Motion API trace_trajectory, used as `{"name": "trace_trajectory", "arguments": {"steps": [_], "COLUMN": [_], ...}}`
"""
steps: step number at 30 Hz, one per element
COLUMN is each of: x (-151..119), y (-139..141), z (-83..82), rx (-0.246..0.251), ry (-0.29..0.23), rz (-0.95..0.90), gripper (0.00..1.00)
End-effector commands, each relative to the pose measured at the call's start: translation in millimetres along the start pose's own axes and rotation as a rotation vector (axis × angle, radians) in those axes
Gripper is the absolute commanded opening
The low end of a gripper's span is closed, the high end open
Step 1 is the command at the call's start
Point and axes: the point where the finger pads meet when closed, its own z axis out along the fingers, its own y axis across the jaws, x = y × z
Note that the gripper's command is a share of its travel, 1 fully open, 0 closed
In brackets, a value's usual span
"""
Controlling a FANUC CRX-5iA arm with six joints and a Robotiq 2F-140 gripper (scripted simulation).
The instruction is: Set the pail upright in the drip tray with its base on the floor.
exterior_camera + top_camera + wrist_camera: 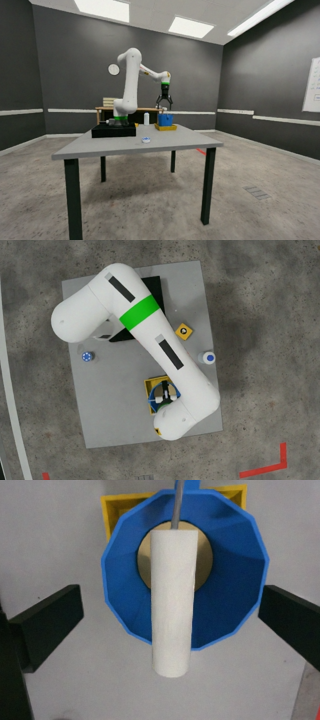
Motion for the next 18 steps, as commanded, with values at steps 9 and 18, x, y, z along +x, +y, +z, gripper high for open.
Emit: {"name": "trace_trajectory", "arguments": {"steps": [9, 18], "x": [0.0, 0.0], "y": [0.5, 0.5], "z": [-2.6, -13.4], "rx": [-0.002, -0.002], "ry": [0.0, 0.0], "rz": [0.0, 0.0], "gripper": [1.0, 1.0]}}
